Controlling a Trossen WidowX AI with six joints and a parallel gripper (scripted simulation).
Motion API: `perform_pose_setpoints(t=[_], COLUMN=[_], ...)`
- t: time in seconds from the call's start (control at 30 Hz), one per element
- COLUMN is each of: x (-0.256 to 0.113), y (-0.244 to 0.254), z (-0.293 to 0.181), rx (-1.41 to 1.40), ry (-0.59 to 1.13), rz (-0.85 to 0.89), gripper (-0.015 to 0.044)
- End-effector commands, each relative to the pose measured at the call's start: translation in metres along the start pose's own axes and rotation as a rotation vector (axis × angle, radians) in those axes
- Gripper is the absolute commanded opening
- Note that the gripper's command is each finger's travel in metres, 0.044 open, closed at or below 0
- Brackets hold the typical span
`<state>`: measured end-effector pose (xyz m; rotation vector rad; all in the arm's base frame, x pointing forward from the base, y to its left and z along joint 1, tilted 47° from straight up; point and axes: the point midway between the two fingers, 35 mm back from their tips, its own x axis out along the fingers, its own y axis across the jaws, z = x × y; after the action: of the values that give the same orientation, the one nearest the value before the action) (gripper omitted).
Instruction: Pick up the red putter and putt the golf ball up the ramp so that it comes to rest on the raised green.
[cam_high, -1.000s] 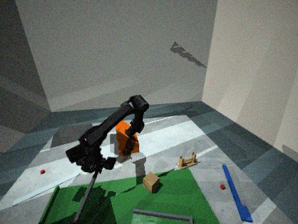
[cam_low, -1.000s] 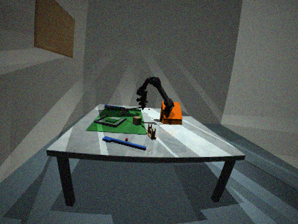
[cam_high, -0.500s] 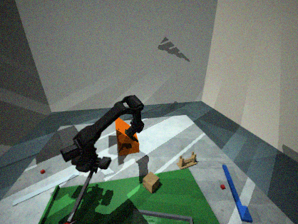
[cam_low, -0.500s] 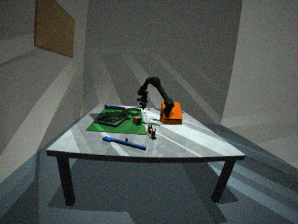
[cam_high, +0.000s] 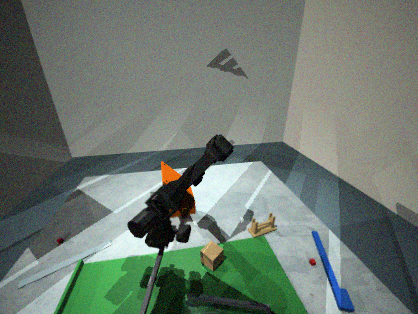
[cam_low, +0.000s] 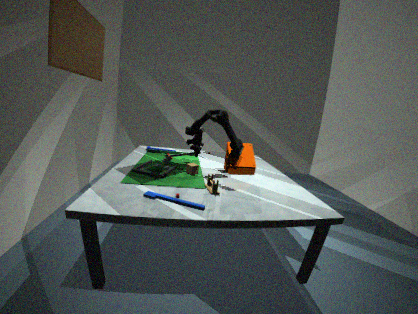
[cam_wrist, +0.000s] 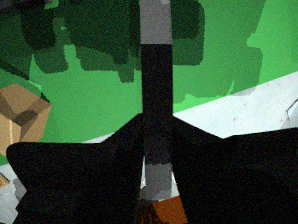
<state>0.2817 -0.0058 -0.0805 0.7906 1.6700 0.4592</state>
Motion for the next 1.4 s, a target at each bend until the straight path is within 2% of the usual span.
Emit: perform_pose_setpoints(t=[0.0,0.13,0.37,1.37], x=[-0.001,-0.015,-0.060,-0.053], y=[0.007,0.006,0.005,0.005], z=[-0.003,-0.002,-0.003,-0.002], rx=[0.022,0.023,0.023,0.029], ry=[-0.006,-0.007,-0.006,-0.007], rz=[0.010,0.009,0.008,0.012], gripper=[0.0000,0.0000,0.0000,0.0000])
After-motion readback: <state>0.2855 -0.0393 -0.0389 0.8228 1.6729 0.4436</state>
